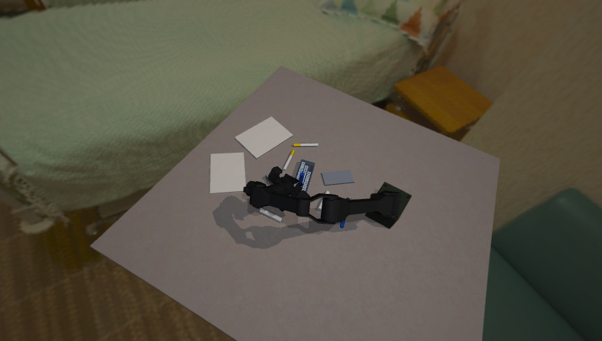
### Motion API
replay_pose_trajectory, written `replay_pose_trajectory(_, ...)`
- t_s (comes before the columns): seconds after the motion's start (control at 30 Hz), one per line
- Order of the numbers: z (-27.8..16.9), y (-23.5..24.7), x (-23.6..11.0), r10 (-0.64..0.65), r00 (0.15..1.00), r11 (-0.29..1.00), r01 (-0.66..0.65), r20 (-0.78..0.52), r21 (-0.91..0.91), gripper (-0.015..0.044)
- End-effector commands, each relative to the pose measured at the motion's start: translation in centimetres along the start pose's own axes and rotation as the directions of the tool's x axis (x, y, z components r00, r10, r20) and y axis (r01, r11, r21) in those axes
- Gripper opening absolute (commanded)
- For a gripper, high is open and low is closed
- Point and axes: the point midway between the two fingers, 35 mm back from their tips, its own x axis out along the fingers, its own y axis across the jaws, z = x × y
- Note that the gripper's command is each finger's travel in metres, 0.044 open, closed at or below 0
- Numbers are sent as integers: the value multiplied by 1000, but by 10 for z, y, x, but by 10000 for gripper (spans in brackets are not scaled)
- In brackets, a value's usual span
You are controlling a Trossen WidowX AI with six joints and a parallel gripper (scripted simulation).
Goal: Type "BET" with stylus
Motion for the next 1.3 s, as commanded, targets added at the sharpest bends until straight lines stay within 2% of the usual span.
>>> replay_pose_trajectory(0.0,2,-1,2,2,1000,1000,-2,2,4,81)
replay_pose_trajectory(1.27,8,-1,5,2,1000,1000,-2,2,4,81)
